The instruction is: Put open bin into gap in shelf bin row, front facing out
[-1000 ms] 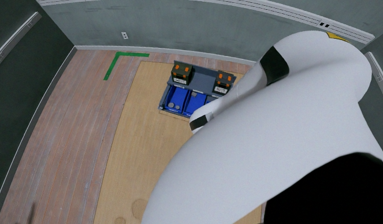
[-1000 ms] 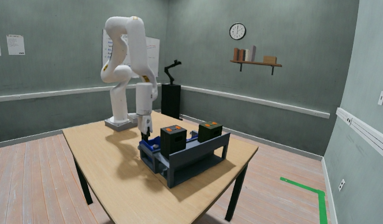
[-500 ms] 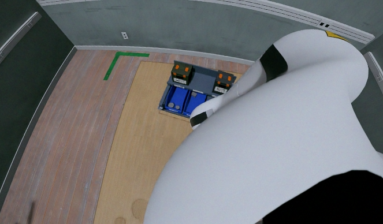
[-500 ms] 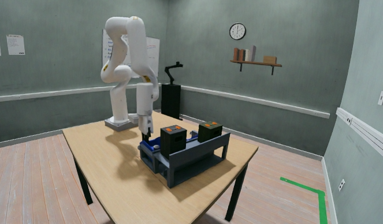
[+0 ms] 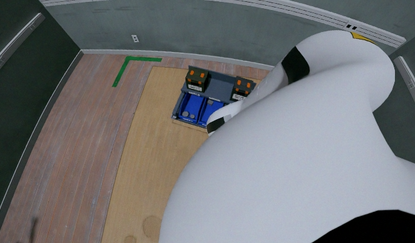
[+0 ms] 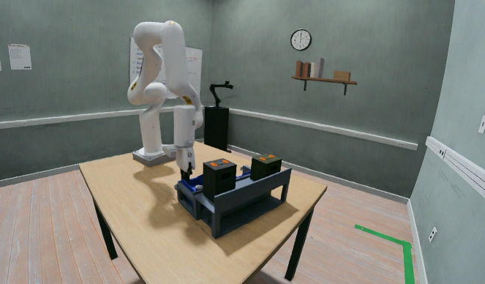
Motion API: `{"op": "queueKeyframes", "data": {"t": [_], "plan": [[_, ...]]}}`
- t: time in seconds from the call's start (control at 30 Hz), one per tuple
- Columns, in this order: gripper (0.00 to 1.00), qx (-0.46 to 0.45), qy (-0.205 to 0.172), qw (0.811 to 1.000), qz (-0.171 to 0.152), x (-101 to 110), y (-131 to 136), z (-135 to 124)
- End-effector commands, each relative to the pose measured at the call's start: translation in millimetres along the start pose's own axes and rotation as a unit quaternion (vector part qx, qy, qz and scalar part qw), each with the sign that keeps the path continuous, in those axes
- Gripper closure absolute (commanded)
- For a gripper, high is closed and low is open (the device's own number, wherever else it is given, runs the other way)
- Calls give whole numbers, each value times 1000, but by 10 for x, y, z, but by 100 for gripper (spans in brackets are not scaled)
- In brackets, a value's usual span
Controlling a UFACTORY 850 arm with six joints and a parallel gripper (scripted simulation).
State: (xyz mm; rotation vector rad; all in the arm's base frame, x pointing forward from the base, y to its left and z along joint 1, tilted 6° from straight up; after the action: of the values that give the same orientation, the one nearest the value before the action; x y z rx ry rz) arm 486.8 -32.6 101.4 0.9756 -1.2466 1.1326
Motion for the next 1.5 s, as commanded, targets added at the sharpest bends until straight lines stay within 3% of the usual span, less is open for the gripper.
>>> {"op": "queueKeyframes", "data": {"t": [0.0,1.47], "plan": [[100,0,0,1000,1,6,-27,-4],[100,0,0,1000,1,8,-301,-42]]}}
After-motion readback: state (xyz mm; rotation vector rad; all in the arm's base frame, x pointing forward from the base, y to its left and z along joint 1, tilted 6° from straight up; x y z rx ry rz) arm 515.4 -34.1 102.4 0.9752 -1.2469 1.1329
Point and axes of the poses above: the point where the finger pads meet when closed, its own x axis back along the fingers, its own y axis across the jaws, z = x × y, the point moved 7 cm from there along x, back along the fingers, and after that the axes turned 8 degrees about -x, right-handed, at the moved point
